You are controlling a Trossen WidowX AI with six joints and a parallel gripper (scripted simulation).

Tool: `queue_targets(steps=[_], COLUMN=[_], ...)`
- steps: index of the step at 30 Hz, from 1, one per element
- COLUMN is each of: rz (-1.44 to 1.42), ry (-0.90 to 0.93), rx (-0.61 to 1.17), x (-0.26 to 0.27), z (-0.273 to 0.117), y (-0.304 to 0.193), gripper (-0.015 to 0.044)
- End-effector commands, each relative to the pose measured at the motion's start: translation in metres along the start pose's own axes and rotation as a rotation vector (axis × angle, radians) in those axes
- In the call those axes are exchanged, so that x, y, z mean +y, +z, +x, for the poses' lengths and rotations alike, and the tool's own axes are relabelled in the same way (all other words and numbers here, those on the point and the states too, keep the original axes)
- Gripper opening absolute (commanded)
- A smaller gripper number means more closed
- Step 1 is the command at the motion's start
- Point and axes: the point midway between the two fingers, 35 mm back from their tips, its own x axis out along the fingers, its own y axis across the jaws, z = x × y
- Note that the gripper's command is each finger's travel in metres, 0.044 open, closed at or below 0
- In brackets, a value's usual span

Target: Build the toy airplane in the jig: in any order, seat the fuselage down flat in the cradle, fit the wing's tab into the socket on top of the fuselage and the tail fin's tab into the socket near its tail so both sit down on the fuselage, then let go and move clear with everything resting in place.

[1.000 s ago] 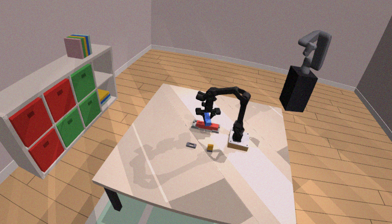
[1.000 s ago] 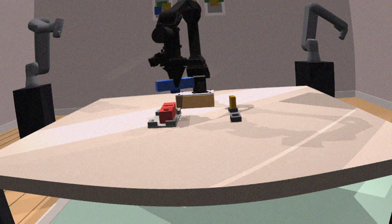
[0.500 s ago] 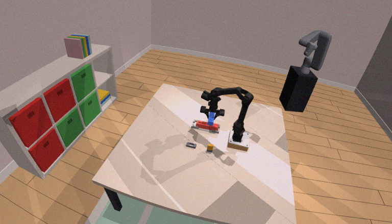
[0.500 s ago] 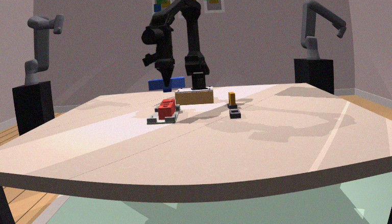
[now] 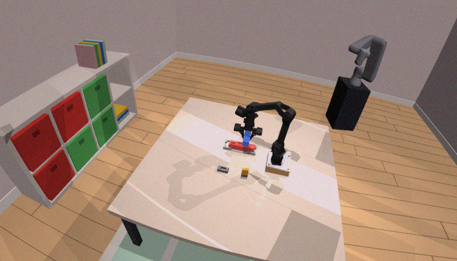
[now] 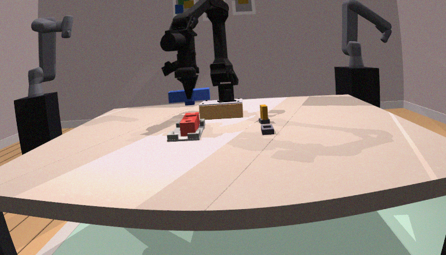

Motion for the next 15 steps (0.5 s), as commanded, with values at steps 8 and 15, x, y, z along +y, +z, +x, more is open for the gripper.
queue_targets(steps=[8,15], rz=[0.006,0.006], ry=[0.0,0.0], rx=[-0.005,-0.005], x=[0.0,0.001], z=[0.001,0.012], y=[0.001,0.001], gripper=[0.0196,0.0196])
